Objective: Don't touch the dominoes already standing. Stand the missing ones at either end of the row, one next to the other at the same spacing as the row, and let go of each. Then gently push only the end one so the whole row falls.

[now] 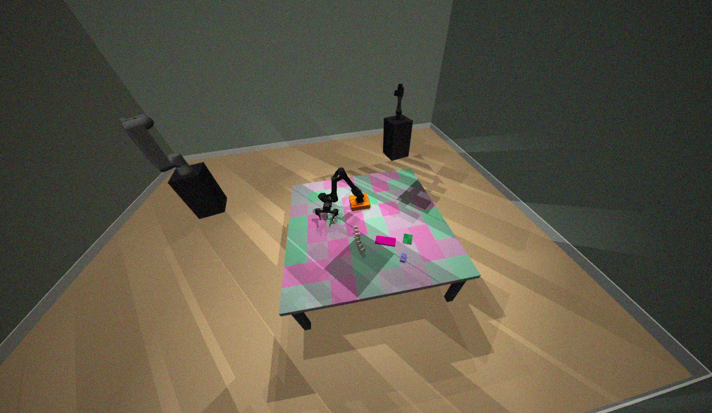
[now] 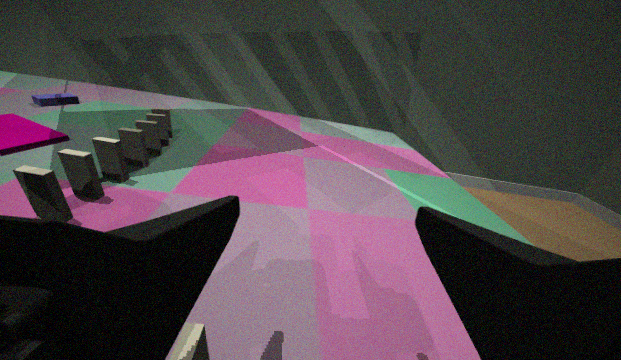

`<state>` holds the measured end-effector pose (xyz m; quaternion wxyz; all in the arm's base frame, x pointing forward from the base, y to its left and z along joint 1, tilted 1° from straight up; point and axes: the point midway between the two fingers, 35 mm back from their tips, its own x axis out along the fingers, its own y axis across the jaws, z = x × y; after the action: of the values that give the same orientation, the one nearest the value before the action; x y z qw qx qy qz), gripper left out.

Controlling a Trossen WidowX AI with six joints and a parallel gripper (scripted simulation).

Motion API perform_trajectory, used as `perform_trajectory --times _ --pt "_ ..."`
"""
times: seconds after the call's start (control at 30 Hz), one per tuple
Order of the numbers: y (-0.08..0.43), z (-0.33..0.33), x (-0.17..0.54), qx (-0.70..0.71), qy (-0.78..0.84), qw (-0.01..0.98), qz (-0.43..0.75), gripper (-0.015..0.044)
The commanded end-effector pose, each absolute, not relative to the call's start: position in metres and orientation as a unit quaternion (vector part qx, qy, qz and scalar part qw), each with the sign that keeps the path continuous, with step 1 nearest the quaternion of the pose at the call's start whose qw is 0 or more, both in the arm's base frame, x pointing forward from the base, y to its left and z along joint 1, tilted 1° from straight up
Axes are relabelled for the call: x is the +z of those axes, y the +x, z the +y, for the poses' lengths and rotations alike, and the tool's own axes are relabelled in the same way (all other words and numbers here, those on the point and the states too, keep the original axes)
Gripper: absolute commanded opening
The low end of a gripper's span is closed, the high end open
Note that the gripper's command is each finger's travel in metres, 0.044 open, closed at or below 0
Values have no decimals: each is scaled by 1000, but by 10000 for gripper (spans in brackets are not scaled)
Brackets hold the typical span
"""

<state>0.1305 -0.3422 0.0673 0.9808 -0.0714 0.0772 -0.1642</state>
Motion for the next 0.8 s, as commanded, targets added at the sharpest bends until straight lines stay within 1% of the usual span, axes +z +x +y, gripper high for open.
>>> perform_trajectory --times 0.0,0.3,0.37,0.47,0.6,0.7,0.77 --pt "160 -392 104 -198 -199 948 152 440" --pt "170 -406 93 -177 -270 906 275 440" --pt "173 -405 87 -151 -293 886 325 440" --pt "174 -394 78 -73 -339 839 420 440" --pt "167 -363 74 85 -396 752 520 440" --pt "154 -334 83 230 -433 669 558 440" --pt "149 -325 91 294 -459 621 564 440"
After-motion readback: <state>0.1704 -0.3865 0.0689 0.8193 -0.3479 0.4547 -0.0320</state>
